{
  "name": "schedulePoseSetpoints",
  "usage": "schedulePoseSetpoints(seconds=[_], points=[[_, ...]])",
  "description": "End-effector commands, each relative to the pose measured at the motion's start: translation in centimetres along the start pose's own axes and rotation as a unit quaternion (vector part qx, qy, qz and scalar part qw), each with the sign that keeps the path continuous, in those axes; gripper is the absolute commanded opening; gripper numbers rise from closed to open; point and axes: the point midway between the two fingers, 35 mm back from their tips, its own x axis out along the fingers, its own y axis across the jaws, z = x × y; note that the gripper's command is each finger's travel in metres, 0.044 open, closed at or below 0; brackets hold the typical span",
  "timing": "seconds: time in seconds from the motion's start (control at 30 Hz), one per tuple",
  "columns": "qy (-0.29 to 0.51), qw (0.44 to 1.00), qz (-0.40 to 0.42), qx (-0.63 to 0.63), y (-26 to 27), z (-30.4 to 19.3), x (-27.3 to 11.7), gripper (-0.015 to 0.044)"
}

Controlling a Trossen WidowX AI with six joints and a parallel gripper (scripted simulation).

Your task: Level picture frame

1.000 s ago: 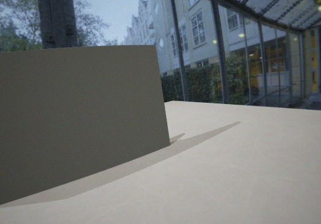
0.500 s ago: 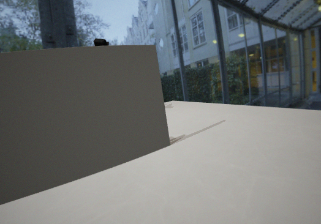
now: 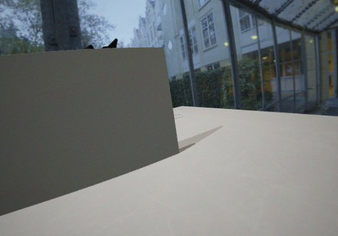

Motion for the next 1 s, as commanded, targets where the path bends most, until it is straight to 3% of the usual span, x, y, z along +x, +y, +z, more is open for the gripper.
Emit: schedulePoseSetpoints(seconds=[0.0,0.17,0.37,0.97], points=[[-0.027,0.989,-0.117,0.083,-4.5,1.2,-1.4,0.0260],[-0.098,0.936,-0.273,0.197,-10.3,2.4,-5.1,0.0260],[-0.230,0.825,-0.418,0.302,-15.0,3.7,-11.3,0.0260],[-0.247,0.810,-0.431,0.311,-15.4,3.8,-12.1,0.0260]])
